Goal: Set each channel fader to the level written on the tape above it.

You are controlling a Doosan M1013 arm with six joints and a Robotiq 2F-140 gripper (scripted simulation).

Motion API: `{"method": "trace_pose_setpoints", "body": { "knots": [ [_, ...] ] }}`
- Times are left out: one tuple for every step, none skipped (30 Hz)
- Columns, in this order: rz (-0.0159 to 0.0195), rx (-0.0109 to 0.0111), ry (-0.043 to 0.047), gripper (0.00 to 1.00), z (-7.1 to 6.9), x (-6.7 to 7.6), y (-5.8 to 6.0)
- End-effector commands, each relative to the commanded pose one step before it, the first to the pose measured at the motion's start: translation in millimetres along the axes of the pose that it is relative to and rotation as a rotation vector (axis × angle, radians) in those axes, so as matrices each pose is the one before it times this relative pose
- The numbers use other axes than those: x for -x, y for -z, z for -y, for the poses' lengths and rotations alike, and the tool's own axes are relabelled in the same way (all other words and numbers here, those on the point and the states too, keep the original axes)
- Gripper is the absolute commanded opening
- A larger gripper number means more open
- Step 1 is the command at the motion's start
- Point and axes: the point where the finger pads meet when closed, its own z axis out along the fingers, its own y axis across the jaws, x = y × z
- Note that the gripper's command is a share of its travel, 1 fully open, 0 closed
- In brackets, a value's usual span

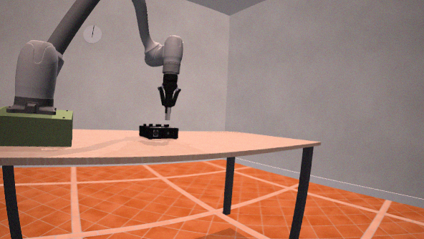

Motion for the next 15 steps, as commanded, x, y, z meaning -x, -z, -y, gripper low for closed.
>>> {"method": "trace_pose_setpoints", "body": {
  "knots": [
    [0.00377, 0.00463, 0.00439, 0.0, -2.06, -0.75, -3.19],
    [0.0, 0.0, 0.0, 0.0, 0.0, 0.0, 0.0],
    [0.0, 0.0, 0.0, 0.0, 0.0, -0.01, -0.74],
    [0.0, 0.0, 0.0, 0.0, 0.0, -0.01, -0.75],
    [0.0, 0.0, 0.0, 0.0, 0.0, -0.01, -0.75],
    [0.0, 0.0, 0.0, 0.0, 0.0, -0.01, -0.75],
    [0.0, 0.0, 0.0, 0.0, 0.0, -0.01, -0.75],
    [0.0, 0.0, 0.0, 0.0, 0.0, -0.01, -0.74],
    [0.0, 0.0, 0.0, 0.0, 0.0, -0.01, -0.72],
    [0.0, 0.0, 0.0, 0.0, 0.0, -0.01, -0.71],
    [0.0, 0.0, 0.0, 0.0, 0.0, -0.01, -0.7],
    [0.0, 0.0, 0.0, 0.0, 0.0, -0.01, -0.68],
    [0.0, 0.0, 0.0, 0.0, 0.0, -0.01, -0.65],
    [0.0, 0.0, 0.0, 0.0, 0.0, -0.01, -0.63],
    [0.0, 0.0, 0.0, 0.0, 0.0, -0.01, -0.6]
  ]
}}
